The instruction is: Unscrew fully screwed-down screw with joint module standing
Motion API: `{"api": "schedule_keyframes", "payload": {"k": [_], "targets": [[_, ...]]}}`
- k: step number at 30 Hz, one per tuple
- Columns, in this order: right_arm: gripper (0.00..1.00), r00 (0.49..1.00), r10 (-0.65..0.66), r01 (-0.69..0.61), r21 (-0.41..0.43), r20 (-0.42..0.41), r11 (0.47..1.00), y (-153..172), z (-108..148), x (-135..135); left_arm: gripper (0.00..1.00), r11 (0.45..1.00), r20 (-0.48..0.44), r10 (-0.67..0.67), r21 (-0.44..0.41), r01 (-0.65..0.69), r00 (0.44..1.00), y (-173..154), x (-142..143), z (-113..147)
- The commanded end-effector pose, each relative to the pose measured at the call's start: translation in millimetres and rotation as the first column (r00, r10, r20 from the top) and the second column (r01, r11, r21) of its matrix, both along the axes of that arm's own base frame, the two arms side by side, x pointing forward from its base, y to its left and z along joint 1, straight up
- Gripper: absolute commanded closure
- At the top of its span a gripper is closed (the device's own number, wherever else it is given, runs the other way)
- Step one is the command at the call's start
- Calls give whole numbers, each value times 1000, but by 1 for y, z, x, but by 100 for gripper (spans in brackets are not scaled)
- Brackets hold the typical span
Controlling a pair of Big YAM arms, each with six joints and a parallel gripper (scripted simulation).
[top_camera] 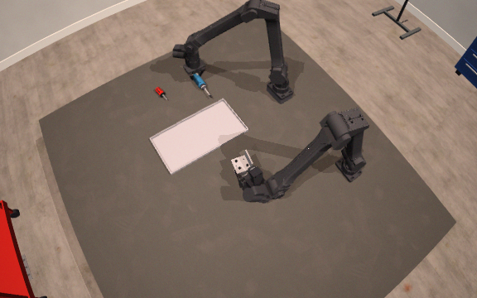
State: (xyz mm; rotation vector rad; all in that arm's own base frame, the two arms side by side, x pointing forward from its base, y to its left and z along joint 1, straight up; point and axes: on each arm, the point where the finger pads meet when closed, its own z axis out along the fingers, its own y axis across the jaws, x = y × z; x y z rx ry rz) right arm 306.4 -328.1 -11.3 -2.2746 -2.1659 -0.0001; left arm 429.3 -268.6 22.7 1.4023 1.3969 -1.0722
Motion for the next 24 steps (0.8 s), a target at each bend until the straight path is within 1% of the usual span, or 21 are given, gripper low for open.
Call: {"api": "schedule_keyframes", "payload": {"k": [1, 17, 18, 24], "targets": [[43, 1000, 14, -14, 0, -2, 1000, 5, -4, 5, 41, 1000, 23, 1, -7, -1, 1000, -2, 8, 7], [43, 1000, 14, -14, 0, -2, 1000, 5, -4, 5, 41, 1000, 23, 1, -7, -1, 1000, -2, 8, 7], [35, 1000, 14, -14, 0, -2, 1000, 5, -4, 5, 41, 1000, 23, 1, -7, -1, 1000, -2, 8, 7], [35, 1000, 14, -14, 0, -2, 1000, 5, -4, 5, 41, 1000, 23, 1, -7, -1, 1000, -2, 8, 7]]}}
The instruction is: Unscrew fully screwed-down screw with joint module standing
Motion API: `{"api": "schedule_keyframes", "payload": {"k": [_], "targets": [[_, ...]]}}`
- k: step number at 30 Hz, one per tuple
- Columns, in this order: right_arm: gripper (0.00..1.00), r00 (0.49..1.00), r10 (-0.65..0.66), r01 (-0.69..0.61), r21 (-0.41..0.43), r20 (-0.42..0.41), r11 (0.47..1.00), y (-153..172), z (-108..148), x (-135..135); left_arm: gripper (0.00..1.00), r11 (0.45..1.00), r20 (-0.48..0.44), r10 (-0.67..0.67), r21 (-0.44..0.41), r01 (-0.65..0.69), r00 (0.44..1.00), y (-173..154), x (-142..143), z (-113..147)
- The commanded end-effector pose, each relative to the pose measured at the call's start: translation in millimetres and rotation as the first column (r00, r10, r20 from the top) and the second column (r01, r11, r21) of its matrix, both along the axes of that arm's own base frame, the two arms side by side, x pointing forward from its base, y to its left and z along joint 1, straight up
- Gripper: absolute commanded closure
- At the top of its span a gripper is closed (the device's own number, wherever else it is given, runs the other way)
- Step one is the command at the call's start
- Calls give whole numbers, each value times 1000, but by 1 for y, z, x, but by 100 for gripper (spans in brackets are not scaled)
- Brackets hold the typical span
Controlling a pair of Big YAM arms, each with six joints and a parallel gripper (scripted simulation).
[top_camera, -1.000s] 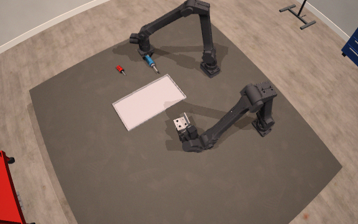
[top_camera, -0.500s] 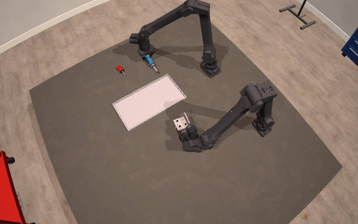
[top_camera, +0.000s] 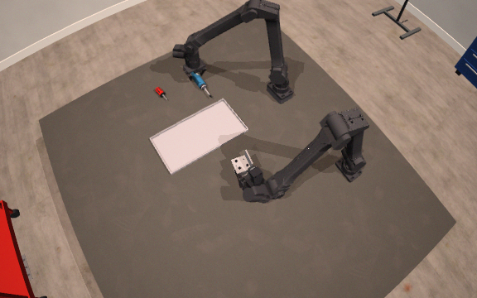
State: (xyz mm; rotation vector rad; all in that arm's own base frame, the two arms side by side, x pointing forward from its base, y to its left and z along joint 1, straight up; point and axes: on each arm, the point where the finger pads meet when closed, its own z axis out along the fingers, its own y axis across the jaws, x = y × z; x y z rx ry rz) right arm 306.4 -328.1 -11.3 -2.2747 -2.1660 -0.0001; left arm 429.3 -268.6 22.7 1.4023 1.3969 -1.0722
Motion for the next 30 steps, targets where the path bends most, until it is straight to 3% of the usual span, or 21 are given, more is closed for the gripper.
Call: {"api": "schedule_keyframes", "payload": {"k": [1, 27, 30], "targets": [[35, 1000, 14, -14, 0, -2, 1000, 5, -4, 5, 41, 1000, 23, 1, -7, -1, 1000, -2, 8, 7], [35, 1000, 14, -14, 0, -2, 1000, 5, -4, 5, 41, 1000, 23, 1, -7, -1, 1000, -2, 8, 7], [35, 999, 10, -9, -36, 33, 999, -7, 26, 17, 41, 1000, 23, 1, -7, -1, 1000, -2, 8, 7]]}}
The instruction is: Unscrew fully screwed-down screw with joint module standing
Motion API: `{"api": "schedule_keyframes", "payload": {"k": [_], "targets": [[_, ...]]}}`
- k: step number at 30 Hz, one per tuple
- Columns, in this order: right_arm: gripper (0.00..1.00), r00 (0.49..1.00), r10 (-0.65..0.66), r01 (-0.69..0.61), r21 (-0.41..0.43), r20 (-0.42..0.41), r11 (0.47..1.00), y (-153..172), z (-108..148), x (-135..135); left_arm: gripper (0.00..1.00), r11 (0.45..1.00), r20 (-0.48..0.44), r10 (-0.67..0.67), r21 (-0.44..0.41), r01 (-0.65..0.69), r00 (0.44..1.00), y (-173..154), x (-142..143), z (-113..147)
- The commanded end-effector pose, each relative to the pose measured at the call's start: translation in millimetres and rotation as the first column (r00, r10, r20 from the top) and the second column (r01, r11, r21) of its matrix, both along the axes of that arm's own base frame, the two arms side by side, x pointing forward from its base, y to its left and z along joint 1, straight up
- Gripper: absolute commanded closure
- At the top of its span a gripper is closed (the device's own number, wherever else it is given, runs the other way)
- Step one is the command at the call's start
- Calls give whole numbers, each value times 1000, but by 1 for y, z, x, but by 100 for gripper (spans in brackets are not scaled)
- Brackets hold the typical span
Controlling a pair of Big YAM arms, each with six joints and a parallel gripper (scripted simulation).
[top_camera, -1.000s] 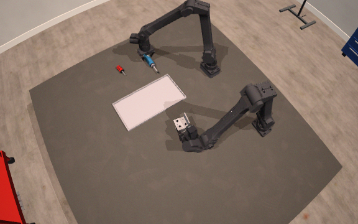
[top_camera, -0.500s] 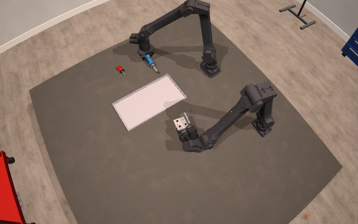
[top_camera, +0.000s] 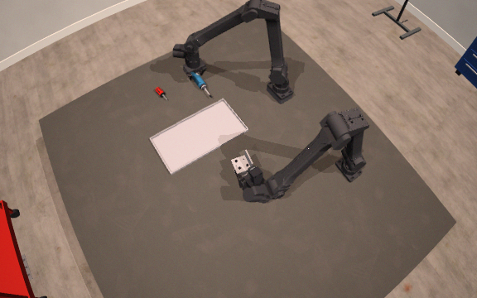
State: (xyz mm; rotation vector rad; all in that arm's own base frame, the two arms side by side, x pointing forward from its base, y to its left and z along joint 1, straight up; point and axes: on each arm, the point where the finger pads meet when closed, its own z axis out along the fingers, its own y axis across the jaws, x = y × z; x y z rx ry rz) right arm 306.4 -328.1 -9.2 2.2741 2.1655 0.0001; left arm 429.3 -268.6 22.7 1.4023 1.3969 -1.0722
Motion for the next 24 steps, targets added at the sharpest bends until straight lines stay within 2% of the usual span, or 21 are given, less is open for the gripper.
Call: {"api": "schedule_keyframes", "payload": {"k": [1, 3, 6, 9, 11, 14, 16, 17, 20, 23, 24], "targets": [[35, 999, 10, -8, -44, 40, 999, -12, 31, 21, 41, 1000, 23, 1, -7, -1, 1000, -2, 8, 7], [35, 999, 12, -10, -44, 40, 999, -12, 35, 21, 41, 1000, 23, 1, -7, -1, 1000, -2, 8, 7], [35, 1000, 13, -13, -22, 19, 1000, -10, 28, 19, 41, 1000, 23, 1, -7, -1, 1000, -2, 8, 7], [35, 999, 16, -14, -45, 41, 999, -12, 48, 21, 41, 1000, 23, 1, -7, -1, 1000, -2, 8, 7], [35, 1000, 16, -15, -16, 14, 1000, -7, 31, 16, 41, 1000, 23, 1, -7, -1, 1000, -2, 8, 7], [35, 1000, 16, -15, -11, 9, 1000, -7, 28, 15, 41, 1000, 23, 1, -7, -1, 1000, -2, 8, 7], [35, 999, 13, -11, -43, 40, 999, -12, 51, 20, 41, 1000, 23, 1, -7, -1, 1000, -2, 8, 7], [35, 999, 11, -9, -46, 43, 999, -13, 55, 20, 41, 1000, 23, 1, -7, -1, 1000, -2, 8, 7], [35, 999, 10, -8, -47, 43, 999, -14, 61, 19, 41, 1000, 23, 1, -7, -1, 1000, -2, 8, 7], [35, 1000, 9, -8, -28, 25, 1000, -13, 56, 17, 41, 1000, 23, 1, -7, -1, 1000, -2, 8, 7], [35, 999, 9, -8, -35, 32, 999, -14, 63, 17, 41, 1000, 23, 1, -7, -1, 1000, -2, 8, 7]]}}
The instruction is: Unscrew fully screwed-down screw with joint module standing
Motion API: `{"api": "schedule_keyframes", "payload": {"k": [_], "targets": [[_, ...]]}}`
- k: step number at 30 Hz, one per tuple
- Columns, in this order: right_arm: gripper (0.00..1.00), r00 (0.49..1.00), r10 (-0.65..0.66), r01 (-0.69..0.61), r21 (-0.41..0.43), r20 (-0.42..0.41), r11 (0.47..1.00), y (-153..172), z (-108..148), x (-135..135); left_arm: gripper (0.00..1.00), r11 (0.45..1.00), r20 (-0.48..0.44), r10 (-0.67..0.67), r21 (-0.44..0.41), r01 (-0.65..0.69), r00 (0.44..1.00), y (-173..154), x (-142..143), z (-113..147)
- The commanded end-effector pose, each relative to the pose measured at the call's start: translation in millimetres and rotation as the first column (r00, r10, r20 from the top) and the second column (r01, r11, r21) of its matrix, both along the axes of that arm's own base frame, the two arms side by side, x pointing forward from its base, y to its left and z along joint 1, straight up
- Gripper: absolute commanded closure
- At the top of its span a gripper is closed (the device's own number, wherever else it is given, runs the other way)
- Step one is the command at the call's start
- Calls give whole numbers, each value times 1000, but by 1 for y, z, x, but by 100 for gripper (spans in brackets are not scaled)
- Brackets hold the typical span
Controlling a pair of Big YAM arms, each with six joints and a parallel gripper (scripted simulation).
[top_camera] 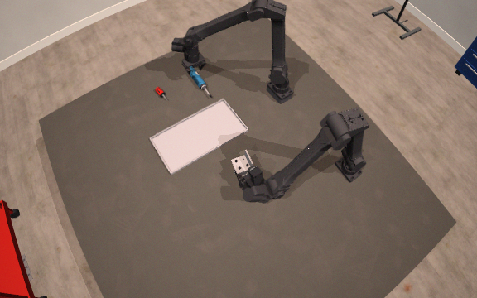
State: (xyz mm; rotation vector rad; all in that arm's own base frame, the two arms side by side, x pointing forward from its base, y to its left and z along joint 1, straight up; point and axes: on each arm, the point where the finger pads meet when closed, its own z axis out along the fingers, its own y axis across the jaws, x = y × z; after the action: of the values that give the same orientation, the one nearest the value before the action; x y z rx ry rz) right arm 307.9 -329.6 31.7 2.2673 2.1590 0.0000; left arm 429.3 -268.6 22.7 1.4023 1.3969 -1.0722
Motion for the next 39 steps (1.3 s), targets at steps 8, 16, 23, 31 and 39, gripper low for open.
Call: {"api": "schedule_keyframes", "payload": {"k": [8, 16, 23, 31, 39], "targets": [[35, 1000, 6, -6, -1, 0, 1000, -7, 12, 8, 41, 1000, 23, 1, -7, -1, 1000, -2, 8, 7], [35, 1000, 5, -5, -24, 22, 1000, -14, 31, 13, 41, 1000, 23, 1, -7, -1, 1000, -2, 8, 7], [35, 1000, 1, -1, -16, 15, 1000, -8, 27, 7, 41, 1000, 23, 1, -7, -1, 1000, -2, 8, 7], [35, 1000, 1, -1, -16, 15, 1000, -8, 27, 7, 32, 1000, 23, 1, -7, -1, 1000, -2, 8, 7], [35, 1000, 1, -1, -16, 15, 1000, -8, 27, 7, 32, 1000, 23, 1, -7, -1, 1000, -2, 8, 7]]}}
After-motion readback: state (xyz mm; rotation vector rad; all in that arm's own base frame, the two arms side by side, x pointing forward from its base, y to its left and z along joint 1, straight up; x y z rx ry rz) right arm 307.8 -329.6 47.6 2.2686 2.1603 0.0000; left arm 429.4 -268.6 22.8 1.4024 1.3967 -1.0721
